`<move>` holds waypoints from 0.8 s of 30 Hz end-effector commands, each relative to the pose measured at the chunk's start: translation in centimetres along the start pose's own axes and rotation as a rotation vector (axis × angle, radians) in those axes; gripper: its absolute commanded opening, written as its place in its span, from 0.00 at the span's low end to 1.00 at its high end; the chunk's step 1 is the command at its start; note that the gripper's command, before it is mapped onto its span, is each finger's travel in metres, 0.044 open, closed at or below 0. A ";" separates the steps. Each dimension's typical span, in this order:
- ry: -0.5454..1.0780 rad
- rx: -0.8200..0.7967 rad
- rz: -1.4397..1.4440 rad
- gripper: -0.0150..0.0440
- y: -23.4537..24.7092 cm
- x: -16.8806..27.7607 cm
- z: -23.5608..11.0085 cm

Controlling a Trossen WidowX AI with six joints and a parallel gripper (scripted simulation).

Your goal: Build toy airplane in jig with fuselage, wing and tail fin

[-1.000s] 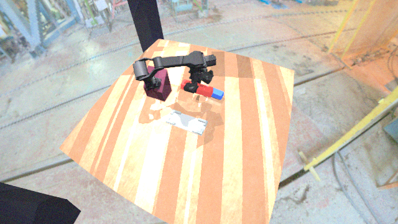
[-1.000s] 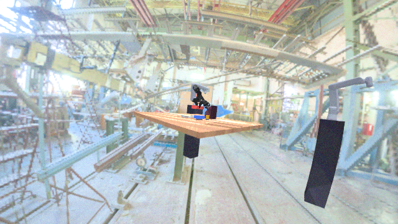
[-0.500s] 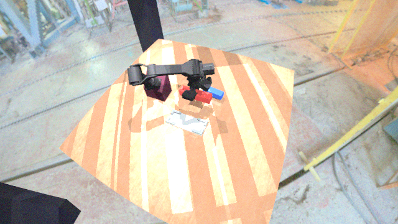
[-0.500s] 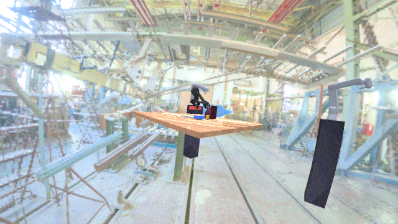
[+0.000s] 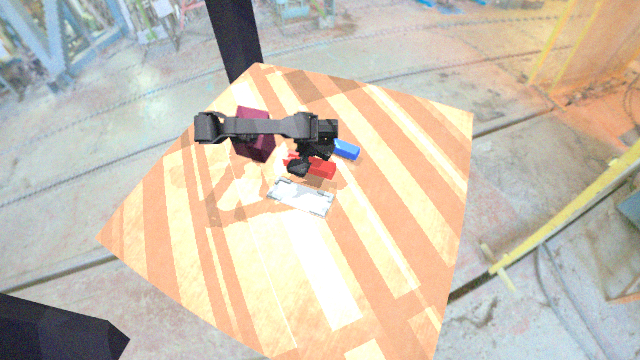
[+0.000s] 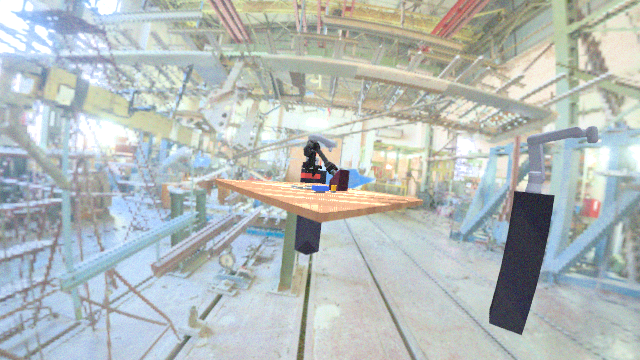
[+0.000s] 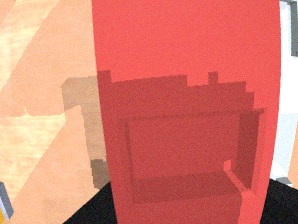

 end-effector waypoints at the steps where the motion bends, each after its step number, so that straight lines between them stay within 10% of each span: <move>1: -0.004 0.007 -0.006 0.25 -1.2 0.2 0.5; 24: -0.002 0.038 -0.015 0.34 -6.6 1.4 2.8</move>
Point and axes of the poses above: the point midway between the two fingers, 35 mm back from their tips, its own z axis out along the fingers, its own y axis across the jaws, x = y × z, the point moved 3 cm from there along -z, back along the fingers, and after that the axes turned 7 degrees about z, right-handed, at the moved point
